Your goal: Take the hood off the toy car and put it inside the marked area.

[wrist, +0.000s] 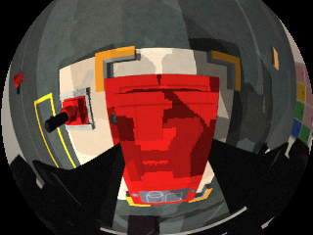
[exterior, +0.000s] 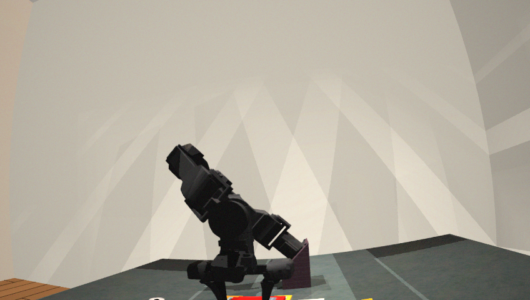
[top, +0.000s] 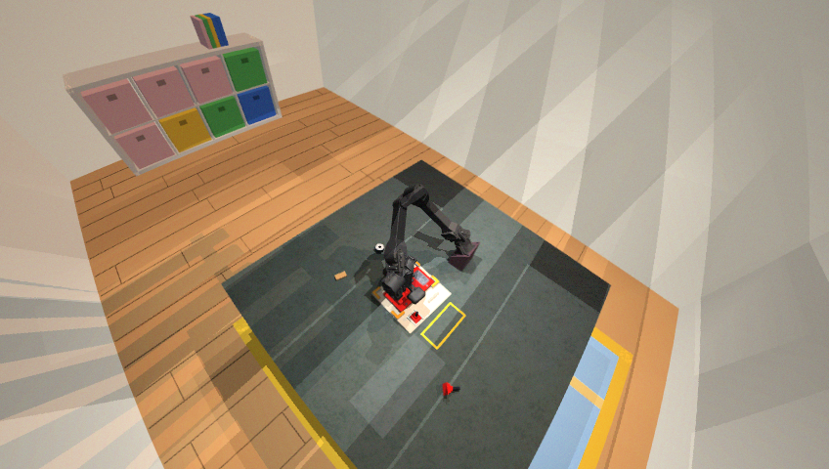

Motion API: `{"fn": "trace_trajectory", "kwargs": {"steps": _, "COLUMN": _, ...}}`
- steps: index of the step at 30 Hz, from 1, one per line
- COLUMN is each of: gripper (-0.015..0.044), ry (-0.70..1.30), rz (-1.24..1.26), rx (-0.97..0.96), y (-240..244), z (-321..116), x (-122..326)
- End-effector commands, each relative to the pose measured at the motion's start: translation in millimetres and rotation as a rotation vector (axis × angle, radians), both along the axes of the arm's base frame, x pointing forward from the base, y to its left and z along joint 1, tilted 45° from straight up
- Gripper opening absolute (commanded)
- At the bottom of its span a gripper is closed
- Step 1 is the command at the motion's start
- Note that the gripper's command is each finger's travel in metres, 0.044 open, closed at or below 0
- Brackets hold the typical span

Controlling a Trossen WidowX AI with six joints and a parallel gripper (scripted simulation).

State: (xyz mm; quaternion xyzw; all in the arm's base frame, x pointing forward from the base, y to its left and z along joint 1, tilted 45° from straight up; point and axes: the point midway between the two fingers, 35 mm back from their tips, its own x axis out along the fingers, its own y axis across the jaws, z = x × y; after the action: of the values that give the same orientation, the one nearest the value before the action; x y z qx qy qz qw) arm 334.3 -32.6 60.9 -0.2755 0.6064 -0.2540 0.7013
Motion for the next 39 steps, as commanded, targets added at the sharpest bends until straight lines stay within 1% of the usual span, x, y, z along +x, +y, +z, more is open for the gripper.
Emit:
{"fn": "trace_trajectory", "kwargs": {"steps": 1, "gripper": 0.0, "ry": -0.007, "rz": 0.001, "rx": 0.002, "y": 3, "z": 4, "x": 1}}
{"fn": "trace_trajectory", "kwargs": {"steps": 39, "gripper": 0.0, "ry": -0.006, "rz": 0.001, "rx": 0.004, "y": 22, "z": 22, "x": -3}}
